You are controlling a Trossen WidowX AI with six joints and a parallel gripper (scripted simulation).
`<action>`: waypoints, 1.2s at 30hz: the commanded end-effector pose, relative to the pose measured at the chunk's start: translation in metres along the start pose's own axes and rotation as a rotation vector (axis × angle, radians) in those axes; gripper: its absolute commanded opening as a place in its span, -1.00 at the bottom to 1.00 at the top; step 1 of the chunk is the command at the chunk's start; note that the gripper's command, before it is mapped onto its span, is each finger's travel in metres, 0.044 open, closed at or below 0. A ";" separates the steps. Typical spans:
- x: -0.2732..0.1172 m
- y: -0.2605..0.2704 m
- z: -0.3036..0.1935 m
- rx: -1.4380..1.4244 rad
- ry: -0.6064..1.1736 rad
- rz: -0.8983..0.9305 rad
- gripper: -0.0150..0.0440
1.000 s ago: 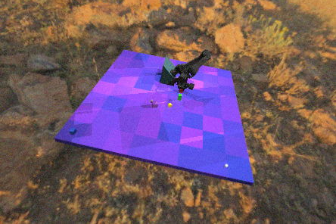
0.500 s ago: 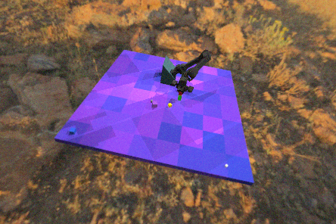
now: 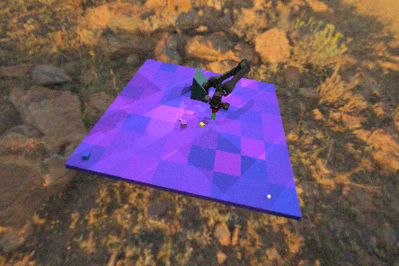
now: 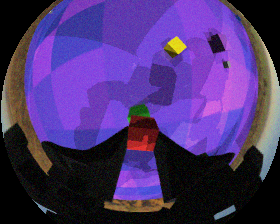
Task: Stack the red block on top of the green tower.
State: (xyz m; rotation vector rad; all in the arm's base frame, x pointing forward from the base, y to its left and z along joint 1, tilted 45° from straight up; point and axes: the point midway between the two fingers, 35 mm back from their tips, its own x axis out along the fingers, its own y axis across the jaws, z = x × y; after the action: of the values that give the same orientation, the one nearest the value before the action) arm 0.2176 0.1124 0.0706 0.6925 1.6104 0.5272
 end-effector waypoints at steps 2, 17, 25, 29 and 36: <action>0.001 0.001 0.000 0.002 -0.001 0.005 -0.49; 0.000 0.000 0.000 0.000 0.000 0.000 0.13; 0.000 0.000 0.000 0.000 0.000 0.000 0.84; 0.000 0.000 0.000 0.000 0.000 0.000 1.00; 0.000 0.000 0.000 0.000 0.000 0.000 1.00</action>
State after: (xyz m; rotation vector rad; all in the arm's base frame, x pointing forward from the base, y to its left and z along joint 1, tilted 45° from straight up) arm 0.2178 0.1125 0.0705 0.6933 1.6094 0.5272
